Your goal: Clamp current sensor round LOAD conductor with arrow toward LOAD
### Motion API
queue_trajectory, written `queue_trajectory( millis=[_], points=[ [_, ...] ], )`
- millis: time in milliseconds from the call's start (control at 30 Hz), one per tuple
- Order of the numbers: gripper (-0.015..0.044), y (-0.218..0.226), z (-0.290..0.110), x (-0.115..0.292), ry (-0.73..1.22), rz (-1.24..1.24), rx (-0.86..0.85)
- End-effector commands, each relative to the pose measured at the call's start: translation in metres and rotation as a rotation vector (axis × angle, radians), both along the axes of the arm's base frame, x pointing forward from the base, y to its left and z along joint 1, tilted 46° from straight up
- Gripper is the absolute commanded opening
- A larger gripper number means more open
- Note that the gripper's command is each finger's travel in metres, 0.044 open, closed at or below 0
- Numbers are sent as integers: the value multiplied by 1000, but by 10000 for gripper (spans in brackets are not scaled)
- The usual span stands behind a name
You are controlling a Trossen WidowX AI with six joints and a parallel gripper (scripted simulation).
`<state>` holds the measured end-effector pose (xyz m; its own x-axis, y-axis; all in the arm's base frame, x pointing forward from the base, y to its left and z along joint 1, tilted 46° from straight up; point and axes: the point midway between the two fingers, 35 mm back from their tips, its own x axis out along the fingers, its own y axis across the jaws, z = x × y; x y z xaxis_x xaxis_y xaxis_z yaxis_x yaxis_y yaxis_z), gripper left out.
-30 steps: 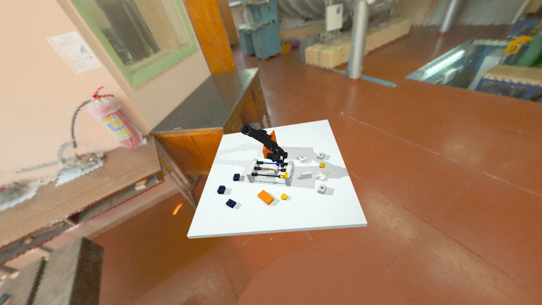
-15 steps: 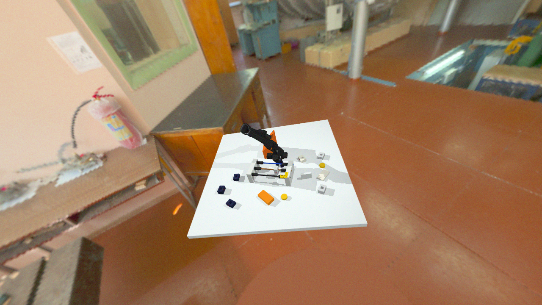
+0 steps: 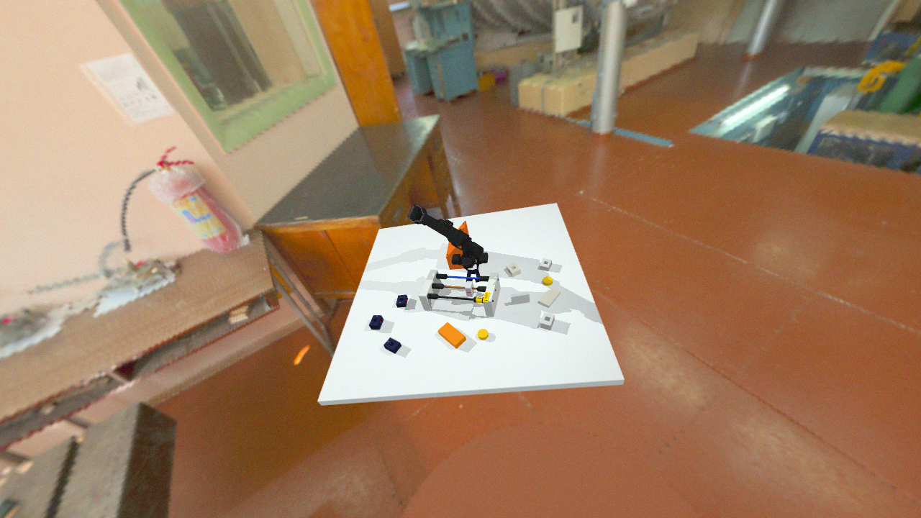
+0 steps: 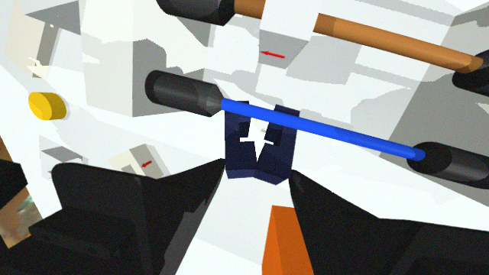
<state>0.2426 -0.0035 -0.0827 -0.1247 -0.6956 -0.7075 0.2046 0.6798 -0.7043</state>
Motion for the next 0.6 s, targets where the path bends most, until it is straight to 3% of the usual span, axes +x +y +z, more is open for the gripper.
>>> queue_trajectory(
  millis=[0,333,567],
  points=[
    [0,20,18,5,-7,0,7],
    [0,52,56,4,-8,-6,0],
    [0,44,64,32,-178,-176,-19]
  ],
)
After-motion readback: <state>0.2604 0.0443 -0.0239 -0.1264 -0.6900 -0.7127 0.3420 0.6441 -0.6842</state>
